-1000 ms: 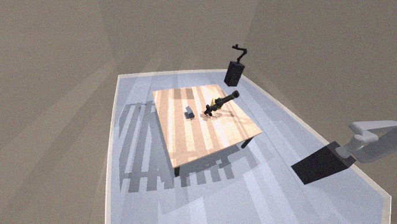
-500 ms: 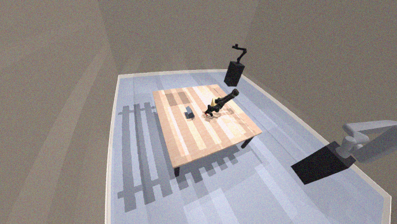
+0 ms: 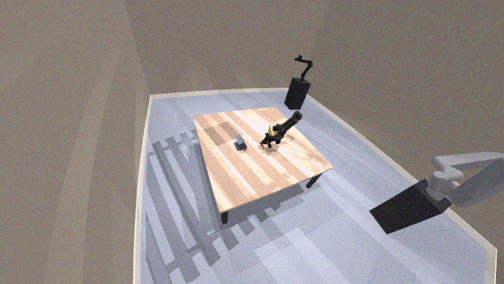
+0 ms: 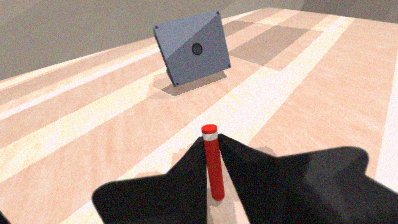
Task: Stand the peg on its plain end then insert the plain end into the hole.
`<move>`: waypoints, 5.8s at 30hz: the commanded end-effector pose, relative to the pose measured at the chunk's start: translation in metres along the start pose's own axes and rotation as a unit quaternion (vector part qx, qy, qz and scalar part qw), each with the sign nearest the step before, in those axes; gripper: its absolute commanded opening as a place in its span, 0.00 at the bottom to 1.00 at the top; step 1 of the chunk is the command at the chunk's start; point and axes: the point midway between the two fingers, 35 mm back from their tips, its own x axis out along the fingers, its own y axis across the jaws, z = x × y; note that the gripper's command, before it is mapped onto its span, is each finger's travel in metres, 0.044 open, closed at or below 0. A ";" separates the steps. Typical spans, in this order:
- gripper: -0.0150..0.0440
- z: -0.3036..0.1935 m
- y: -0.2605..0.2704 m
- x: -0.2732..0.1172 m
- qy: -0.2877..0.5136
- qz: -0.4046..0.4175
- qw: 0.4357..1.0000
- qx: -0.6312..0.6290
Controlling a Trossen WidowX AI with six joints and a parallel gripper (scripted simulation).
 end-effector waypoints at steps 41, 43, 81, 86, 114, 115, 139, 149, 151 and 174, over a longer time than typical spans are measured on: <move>0.34 -0.018 -0.004 -0.023 -0.192 -0.004 0.981 0.001; 0.34 -0.019 -0.004 -0.024 -0.201 -0.004 0.980 0.001; 0.34 -0.025 -0.007 -0.023 -0.191 -0.007 0.981 -0.003; 0.34 -0.026 -0.007 -0.024 -0.194 -0.006 0.981 -0.002; 0.34 -0.029 -0.009 -0.026 -0.212 -0.002 0.977 0.003; 0.34 -0.029 -0.009 -0.027 -0.213 -0.002 0.977 0.003; 0.47 -0.029 -0.010 -0.028 -0.223 0.001 0.975 0.004; 0.47 -0.029 -0.010 -0.028 -0.223 0.001 0.975 0.004; 0.47 -0.029 -0.010 -0.028 -0.223 0.001 0.975 0.004; 0.74 -0.029 -0.010 -0.028 -0.223 0.001 0.975 0.004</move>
